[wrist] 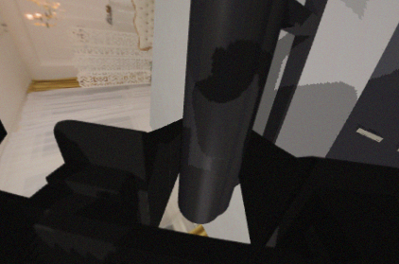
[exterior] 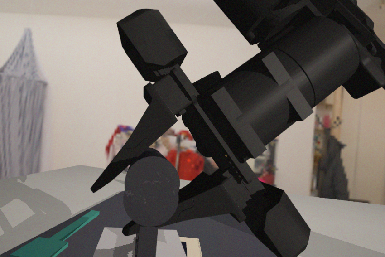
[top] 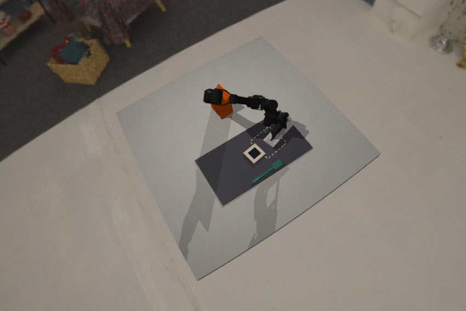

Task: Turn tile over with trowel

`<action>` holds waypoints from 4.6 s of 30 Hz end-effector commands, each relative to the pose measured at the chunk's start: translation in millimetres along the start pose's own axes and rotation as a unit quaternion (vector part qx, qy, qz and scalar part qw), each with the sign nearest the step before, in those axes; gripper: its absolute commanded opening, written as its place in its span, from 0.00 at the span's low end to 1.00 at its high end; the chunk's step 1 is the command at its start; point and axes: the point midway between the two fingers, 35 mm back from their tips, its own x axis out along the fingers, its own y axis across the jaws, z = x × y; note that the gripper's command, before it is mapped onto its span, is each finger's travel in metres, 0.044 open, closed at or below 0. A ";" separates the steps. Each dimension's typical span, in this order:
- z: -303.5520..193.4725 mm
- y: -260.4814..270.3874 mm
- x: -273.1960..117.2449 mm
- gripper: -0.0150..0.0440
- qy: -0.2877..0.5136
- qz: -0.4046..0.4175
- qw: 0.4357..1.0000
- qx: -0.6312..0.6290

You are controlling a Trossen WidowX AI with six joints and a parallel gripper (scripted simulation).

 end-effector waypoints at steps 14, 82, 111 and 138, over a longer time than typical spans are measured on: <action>101.8 13.2 7.0 0.25 -0.010 -0.011 1.000 -0.008; 343.4 -57.9 -19.5 0.25 -0.093 0.013 0.995 -0.019; 311.5 -63.6 -7.1 0.25 -0.092 0.013 0.995 -0.019; 295.1 -50.1 -18.0 0.25 -0.058 0.016 0.998 0.021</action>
